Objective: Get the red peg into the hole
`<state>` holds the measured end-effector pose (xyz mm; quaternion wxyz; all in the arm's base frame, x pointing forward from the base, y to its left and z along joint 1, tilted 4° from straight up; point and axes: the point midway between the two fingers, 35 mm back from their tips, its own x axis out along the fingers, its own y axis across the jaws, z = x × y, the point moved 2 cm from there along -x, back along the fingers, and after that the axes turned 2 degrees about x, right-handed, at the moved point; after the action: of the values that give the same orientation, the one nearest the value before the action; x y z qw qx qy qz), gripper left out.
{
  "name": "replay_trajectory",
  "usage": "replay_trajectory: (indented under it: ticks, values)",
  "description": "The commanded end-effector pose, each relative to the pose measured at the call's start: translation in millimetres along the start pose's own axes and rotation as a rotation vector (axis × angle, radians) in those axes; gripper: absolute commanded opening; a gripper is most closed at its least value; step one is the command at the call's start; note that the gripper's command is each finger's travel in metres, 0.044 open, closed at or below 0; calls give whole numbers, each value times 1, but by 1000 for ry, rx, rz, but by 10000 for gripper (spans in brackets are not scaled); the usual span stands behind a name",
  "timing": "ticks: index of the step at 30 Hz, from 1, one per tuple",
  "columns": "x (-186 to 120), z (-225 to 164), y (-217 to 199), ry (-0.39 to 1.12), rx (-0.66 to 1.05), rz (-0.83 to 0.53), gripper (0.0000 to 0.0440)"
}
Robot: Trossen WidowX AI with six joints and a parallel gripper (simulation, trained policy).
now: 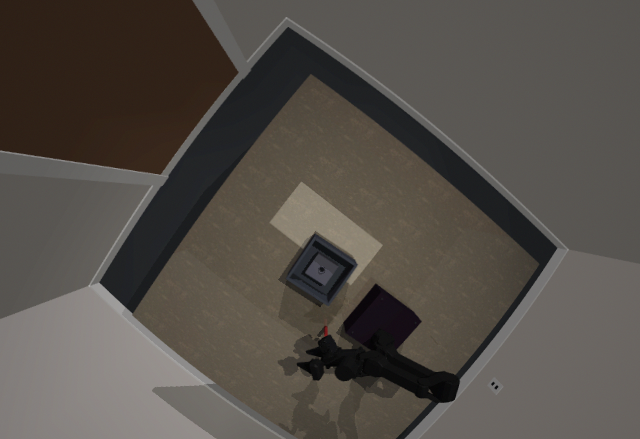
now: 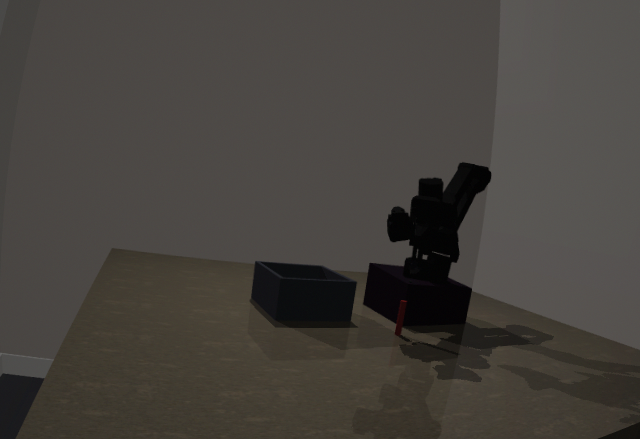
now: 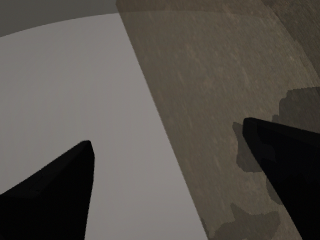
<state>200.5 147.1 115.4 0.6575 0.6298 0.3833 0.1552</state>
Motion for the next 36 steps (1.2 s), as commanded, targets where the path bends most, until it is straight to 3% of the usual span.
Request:
replay_trajectory:
  ticks: [1,6,20,36]
  values:
    - [1,2,-5,-13,-7,-32,409]
    - [3,9,-27,-51,-35,-201,440]
    - [-10,8,-59,-23,-73,-690,440]
    - [-36,-7,-30,62,-44,-1183,440]
